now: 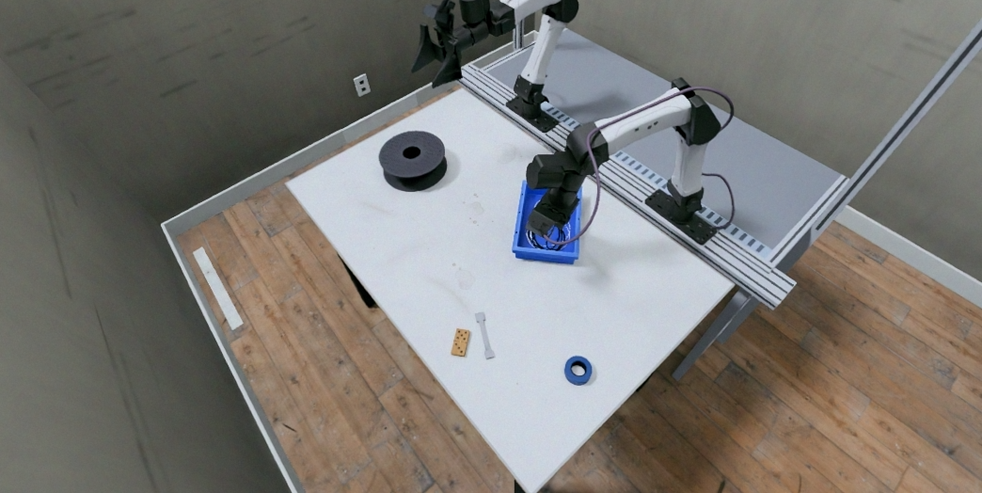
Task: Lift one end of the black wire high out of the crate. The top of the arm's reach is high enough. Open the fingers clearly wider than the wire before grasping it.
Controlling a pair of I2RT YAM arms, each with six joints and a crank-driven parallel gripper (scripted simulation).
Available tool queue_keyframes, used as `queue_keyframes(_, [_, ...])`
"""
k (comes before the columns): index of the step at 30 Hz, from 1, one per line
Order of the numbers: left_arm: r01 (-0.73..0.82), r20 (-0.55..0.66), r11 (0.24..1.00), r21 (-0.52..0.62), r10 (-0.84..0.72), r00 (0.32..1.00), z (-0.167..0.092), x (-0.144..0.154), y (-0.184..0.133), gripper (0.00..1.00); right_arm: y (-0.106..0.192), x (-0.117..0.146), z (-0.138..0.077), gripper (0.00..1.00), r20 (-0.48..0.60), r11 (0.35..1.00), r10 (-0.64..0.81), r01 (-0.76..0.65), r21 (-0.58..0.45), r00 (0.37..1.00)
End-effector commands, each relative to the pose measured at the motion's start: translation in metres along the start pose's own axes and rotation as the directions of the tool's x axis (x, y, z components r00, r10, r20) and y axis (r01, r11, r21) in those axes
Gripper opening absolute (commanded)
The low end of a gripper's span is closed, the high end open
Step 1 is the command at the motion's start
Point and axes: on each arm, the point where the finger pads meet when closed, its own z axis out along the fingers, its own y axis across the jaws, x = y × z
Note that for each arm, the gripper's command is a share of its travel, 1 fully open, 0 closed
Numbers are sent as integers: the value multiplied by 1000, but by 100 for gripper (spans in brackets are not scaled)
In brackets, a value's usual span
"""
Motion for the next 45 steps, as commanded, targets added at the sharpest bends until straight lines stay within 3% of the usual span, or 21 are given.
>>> queue_keyframes(1, [15, -16, 1000, 1, -15, 1000, -5, 2, -7, 30, -3, -15, -4, 100, 55, 1000, -10, 10, 3, 998])
queue_keyframes(25, [15, -16, 1000, 1, -15, 1000, 22, 5, 0, 30, -3, -15, -4, 100, 55, 1000, -10, 10, 3, 998])
queue_keyframes(45, [15, -16, 1000, 1, -15, 1000, 70, 12, 0, 30, -3, -15, -4, 100, 55, 1000, -10, 10, 3, 998])
